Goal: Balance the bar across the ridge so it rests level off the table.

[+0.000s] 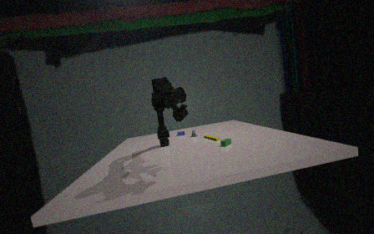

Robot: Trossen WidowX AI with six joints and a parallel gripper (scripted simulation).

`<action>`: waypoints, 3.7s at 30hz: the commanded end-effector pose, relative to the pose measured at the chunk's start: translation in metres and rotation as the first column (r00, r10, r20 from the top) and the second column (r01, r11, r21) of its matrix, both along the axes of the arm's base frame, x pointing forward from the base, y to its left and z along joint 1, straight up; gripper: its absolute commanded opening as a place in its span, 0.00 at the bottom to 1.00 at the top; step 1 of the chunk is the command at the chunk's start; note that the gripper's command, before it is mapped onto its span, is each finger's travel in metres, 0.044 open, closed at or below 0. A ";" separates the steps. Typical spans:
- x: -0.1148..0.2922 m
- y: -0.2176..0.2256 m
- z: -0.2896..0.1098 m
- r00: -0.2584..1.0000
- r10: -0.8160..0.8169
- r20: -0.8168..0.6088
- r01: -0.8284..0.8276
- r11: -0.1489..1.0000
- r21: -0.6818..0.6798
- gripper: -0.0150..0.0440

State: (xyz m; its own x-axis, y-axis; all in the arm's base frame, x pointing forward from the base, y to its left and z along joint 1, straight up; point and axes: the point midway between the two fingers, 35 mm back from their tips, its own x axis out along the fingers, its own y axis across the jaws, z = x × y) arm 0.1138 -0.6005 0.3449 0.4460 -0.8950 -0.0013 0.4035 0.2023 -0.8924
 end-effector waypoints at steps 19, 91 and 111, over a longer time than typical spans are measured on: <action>0.165 0.087 -0.080 0.945 0.047 0.324 -0.229 0.801 0.552 0.79; 0.243 0.565 -0.223 0.650 -0.633 -0.421 0.284 -0.311 0.907 0.79; 0.244 0.566 -0.270 0.648 -0.634 -0.422 0.286 -0.311 0.906 0.79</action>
State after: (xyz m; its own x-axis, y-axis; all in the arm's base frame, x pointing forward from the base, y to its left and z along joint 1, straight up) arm 0.3583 -0.0344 0.0786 0.0369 -0.0001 -0.9993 0.9479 0.3167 0.0350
